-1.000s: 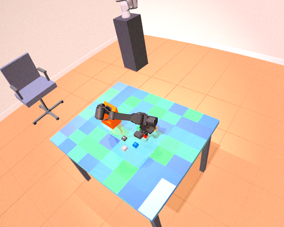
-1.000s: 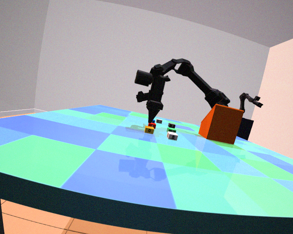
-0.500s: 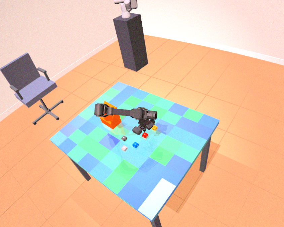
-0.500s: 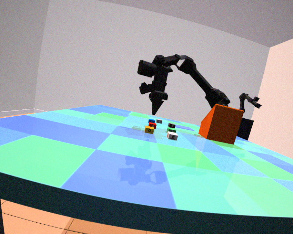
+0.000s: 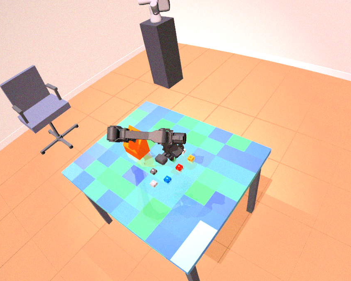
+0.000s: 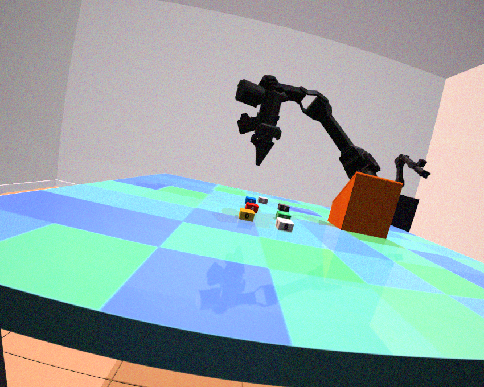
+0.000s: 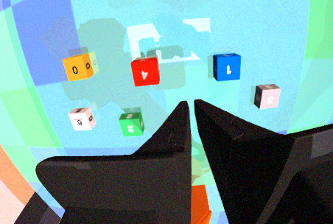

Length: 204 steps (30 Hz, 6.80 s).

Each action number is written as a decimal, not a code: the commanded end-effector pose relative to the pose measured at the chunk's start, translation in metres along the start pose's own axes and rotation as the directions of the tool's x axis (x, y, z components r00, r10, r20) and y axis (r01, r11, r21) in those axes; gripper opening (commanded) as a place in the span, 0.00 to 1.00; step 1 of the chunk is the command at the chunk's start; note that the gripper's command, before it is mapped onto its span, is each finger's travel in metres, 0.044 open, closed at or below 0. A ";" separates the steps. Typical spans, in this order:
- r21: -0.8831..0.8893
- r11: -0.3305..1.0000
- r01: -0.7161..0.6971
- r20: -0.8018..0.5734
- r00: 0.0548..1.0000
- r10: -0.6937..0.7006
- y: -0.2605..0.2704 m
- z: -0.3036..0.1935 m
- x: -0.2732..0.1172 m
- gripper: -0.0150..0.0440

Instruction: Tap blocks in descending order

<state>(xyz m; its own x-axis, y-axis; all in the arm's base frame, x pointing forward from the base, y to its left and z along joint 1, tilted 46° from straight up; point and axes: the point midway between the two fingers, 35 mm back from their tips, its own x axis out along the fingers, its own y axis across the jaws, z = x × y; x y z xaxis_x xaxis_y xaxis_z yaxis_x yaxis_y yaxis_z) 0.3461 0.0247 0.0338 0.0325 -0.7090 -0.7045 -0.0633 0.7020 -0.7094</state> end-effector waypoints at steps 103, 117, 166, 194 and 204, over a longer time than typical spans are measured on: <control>0.012 1.000 0.010 -0.005 1.000 -0.010 0.095 -0.093 0.003 0.29; 0.012 1.000 0.013 -0.005 1.000 -0.013 0.093 -0.093 0.084 0.29; 0.012 1.000 0.010 -0.005 1.000 -0.010 0.095 -0.093 0.003 0.29; 0.019 1.000 0.016 -0.006 1.000 -0.016 -0.061 -0.014 0.043 0.29; 0.014 1.000 0.019 -0.003 1.000 -0.019 -0.063 -0.016 0.083 0.29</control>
<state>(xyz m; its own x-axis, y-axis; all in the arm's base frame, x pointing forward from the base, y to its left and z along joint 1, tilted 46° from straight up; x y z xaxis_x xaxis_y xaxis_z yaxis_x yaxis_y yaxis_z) 0.3377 -0.0753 0.0247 0.0268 -0.7185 -0.6950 -0.0407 0.6939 -0.7189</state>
